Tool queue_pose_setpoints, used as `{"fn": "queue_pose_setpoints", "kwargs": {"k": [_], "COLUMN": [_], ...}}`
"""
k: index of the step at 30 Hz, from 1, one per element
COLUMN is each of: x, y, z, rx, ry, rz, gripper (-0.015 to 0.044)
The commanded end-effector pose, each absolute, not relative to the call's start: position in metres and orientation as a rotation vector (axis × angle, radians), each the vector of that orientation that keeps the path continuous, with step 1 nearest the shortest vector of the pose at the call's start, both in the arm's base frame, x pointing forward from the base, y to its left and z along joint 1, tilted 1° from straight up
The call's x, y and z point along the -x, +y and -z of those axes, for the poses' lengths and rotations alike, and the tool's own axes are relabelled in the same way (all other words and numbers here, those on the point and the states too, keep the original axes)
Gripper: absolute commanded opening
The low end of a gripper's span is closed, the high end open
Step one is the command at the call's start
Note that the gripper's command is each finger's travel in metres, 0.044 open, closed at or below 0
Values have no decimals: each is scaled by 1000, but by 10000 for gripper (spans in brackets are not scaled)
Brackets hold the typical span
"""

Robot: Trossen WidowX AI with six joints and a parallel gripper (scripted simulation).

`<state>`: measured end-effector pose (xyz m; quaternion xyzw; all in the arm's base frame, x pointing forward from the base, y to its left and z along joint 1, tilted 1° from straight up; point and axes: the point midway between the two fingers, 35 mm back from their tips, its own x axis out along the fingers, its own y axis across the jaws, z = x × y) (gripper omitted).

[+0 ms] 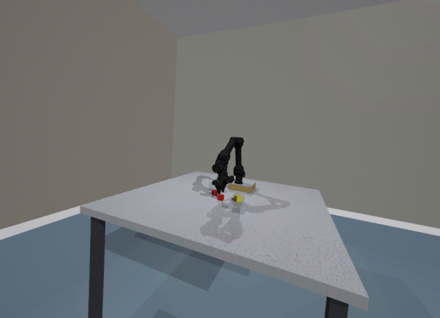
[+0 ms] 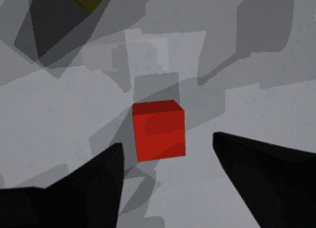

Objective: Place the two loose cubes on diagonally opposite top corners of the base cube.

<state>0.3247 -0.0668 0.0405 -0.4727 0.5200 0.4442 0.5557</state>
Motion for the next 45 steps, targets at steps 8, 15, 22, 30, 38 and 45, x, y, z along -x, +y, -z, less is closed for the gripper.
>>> {"fn": "queue_pose_setpoints", "kwargs": {"k": [8,15,22,30,38,45], "x": [-323,-323,-323,-326,-327,-326], "y": [-67,-67,-67,-67,-68,-68], "z": [-18,-10,-10,-27,-52,-74], "rx": [1114,1114,1114,1114,1114,1114], "ry": [1238,1238,1238,1237,1237,1237], "rz": [-1063,-1063,-1063,-1063,-1063,-1063], "gripper": [265,239,105,105,105,105]}}
